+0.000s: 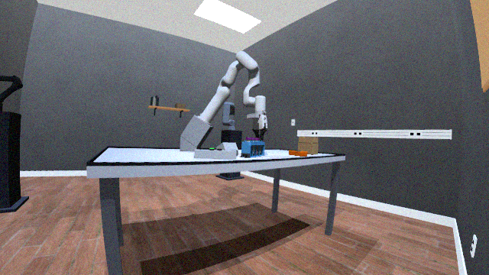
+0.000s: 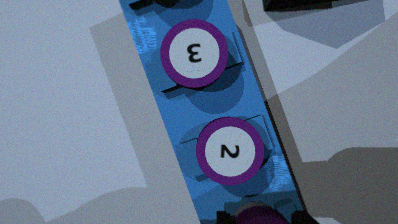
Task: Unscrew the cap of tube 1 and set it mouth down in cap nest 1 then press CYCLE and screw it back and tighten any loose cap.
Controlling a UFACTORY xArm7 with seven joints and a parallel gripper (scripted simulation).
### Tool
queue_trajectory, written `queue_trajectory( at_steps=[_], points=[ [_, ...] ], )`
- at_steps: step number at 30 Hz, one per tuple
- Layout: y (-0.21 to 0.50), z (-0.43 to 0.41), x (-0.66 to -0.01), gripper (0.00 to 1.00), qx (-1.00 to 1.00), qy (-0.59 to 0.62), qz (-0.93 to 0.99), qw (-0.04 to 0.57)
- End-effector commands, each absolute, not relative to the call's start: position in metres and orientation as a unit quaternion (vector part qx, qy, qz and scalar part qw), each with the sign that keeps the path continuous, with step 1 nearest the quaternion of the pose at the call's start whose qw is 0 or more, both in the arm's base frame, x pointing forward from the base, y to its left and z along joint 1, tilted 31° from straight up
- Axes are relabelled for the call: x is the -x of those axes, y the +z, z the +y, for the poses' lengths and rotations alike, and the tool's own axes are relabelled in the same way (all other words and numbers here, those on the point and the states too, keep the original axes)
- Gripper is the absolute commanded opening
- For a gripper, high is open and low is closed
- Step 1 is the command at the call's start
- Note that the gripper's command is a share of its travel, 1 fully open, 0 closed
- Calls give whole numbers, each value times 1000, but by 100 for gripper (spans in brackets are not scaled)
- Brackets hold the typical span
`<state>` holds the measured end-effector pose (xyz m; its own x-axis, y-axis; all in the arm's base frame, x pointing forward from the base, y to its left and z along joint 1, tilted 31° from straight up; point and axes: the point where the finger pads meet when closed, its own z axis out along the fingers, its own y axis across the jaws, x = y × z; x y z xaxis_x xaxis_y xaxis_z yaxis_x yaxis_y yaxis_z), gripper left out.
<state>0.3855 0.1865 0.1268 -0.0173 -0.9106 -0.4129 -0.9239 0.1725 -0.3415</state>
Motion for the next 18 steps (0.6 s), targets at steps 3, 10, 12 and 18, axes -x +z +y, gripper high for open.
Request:
queue_trajectory(
  at_steps=[3, 10, 12, 18],
  points=[
    [128, 186, -387, 46, 638, 10, 720, 272],
    [128, 186, -387, 46, 638, 10, 720, 272],
    [128, 186, -387, 46, 638, 10, 720, 272],
    [144, 180, -380, 46, 638, 9, 720, 272]
  ],
)
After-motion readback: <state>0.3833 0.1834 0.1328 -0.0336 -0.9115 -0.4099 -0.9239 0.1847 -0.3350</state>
